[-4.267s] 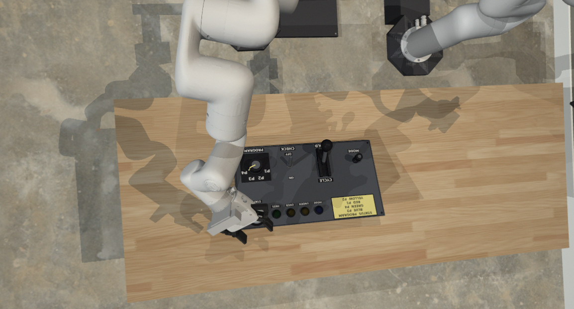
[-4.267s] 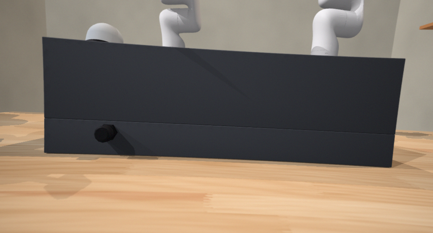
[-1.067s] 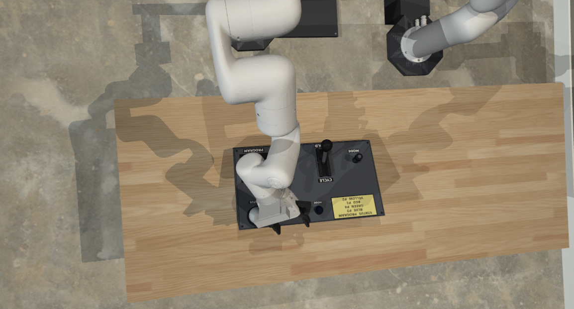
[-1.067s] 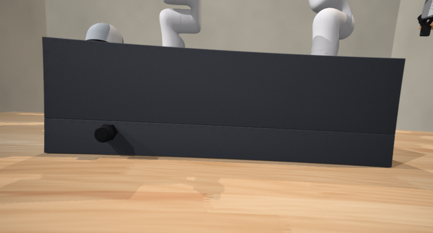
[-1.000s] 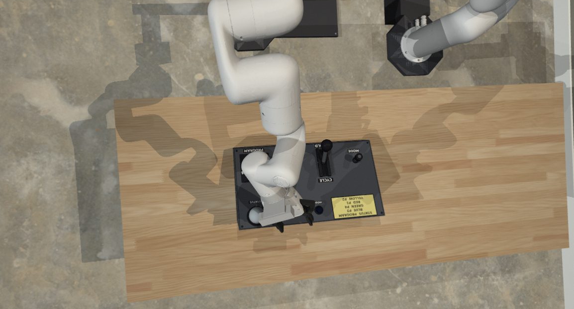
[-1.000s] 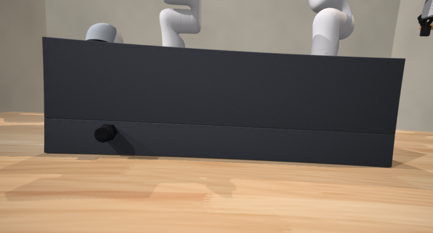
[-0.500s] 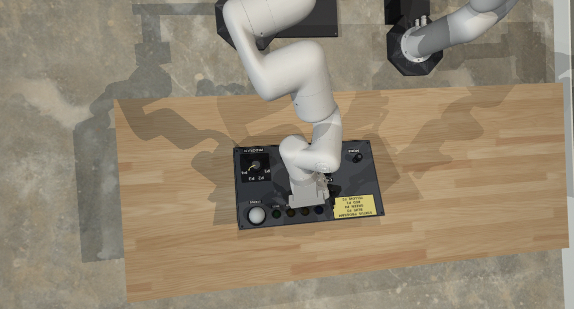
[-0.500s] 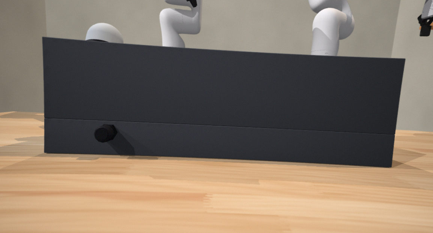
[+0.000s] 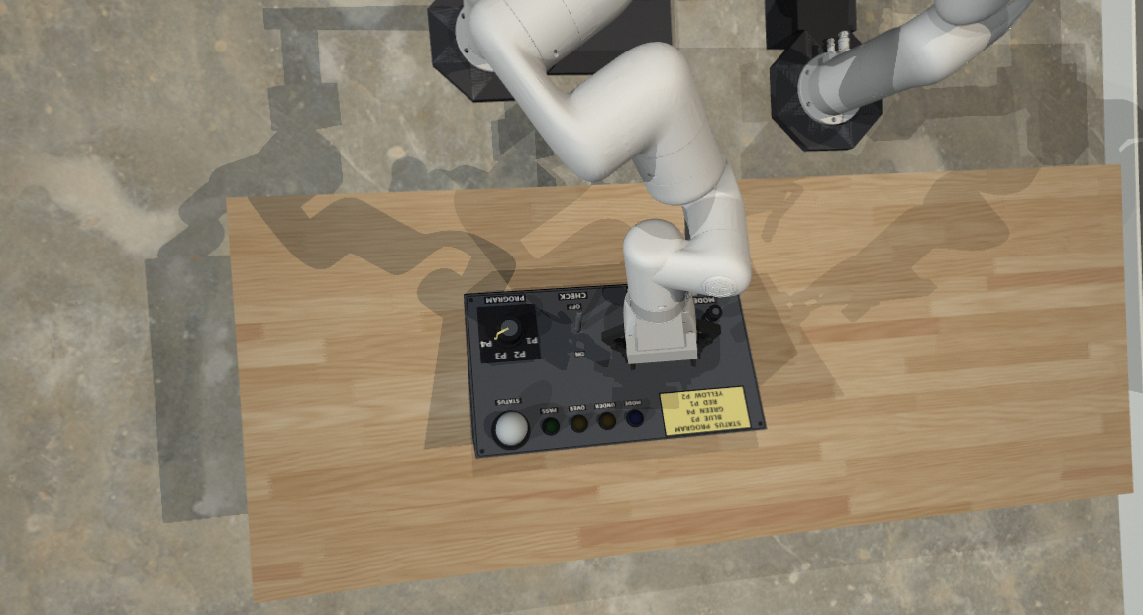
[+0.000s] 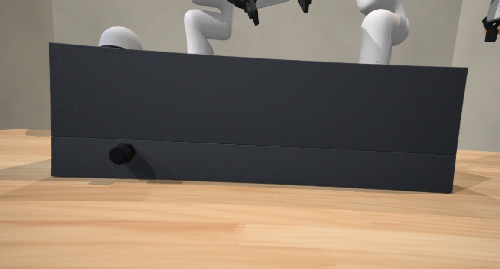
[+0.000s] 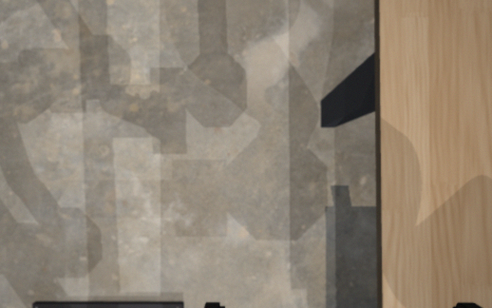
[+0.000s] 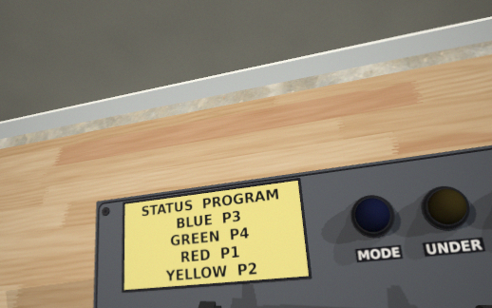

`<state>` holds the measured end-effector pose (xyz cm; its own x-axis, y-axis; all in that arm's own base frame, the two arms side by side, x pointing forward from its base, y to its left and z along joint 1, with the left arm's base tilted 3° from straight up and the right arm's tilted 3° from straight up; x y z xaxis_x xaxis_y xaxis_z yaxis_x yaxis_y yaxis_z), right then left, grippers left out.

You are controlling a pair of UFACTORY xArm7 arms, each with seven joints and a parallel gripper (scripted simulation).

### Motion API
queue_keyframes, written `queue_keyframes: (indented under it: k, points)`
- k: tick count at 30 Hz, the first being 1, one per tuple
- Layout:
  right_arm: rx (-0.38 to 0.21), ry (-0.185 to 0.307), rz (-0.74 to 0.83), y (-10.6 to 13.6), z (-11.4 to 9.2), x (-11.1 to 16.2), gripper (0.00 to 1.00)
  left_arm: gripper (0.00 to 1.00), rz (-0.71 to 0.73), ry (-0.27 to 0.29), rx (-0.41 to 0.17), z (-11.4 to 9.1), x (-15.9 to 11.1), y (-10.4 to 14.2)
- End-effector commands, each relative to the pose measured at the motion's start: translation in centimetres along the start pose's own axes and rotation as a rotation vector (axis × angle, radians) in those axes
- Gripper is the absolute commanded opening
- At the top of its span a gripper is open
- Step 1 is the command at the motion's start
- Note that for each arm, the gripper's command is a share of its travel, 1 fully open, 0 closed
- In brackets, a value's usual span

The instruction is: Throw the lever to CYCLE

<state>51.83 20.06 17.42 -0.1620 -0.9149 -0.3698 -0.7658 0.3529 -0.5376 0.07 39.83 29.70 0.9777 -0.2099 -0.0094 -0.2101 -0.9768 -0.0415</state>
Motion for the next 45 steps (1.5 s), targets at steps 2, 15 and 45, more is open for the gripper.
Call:
queue_keyframes:
  k: [2,15,45]
  points:
    - [-0.049,0.061,0.002,2.7,-1.8,-1.3,1.00,1.00,0.000,0.000,0.003,-0.1,0.0,-0.1]
    - [-0.147,0.229,-0.031,10.6,-7.4,-3.4,1.00,1.00,0.000,0.000,0.003,-0.1,0.0,-0.1]
    - [-0.201,0.336,-0.071,15.1,-11.7,-3.8,1.00,1.00,0.000,0.000,0.003,-0.1,0.0,-0.1]
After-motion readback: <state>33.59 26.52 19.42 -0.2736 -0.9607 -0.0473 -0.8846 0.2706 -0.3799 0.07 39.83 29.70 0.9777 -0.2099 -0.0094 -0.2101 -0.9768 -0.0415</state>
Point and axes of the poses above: on each arm, the point where the finger pads meet when closed, its own z axis out along the fingers, its own x axis across the jaws, y = z × x, the point moved 3 cm from there along -z, back along the fingers, and after that the axes turned 12 degrees about z, right-handed, at the moved point
